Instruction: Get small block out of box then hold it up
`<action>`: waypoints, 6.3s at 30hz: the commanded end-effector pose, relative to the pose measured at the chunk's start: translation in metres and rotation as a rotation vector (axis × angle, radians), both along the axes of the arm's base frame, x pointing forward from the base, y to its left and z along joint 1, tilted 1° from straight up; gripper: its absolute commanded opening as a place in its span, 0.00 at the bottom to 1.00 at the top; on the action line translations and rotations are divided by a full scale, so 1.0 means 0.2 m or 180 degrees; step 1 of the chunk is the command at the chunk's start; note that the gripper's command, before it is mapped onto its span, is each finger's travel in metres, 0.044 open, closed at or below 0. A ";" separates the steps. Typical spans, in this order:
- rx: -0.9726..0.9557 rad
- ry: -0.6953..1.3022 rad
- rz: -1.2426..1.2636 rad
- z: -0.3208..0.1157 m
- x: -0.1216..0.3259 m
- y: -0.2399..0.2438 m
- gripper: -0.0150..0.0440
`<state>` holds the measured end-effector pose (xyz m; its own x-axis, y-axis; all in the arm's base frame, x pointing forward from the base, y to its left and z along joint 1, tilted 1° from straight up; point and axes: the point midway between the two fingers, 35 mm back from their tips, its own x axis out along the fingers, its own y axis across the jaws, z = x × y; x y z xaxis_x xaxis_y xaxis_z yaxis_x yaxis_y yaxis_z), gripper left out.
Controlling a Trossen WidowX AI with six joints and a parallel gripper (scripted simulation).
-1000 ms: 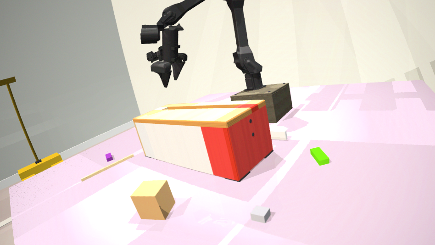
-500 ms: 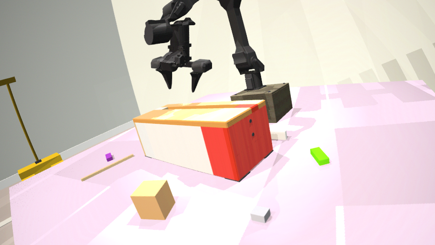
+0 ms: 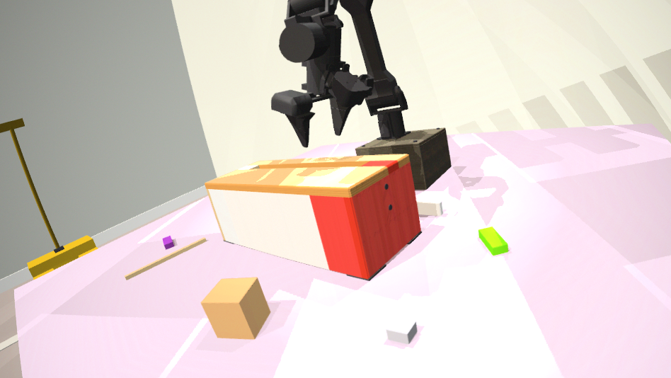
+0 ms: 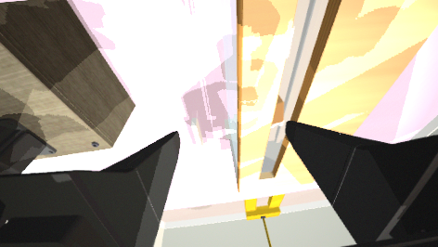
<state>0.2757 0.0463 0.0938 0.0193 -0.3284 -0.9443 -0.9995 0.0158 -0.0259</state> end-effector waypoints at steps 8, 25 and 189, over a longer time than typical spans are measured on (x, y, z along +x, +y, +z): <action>-0.0032 0.0037 0.0098 -0.03 0.01 0.00 0.93; -0.0032 0.0036 0.0098 -0.17 0.03 -0.01 0.93; 0.1041 0.0286 -1.4857 0.03 -0.18 -0.97 0.74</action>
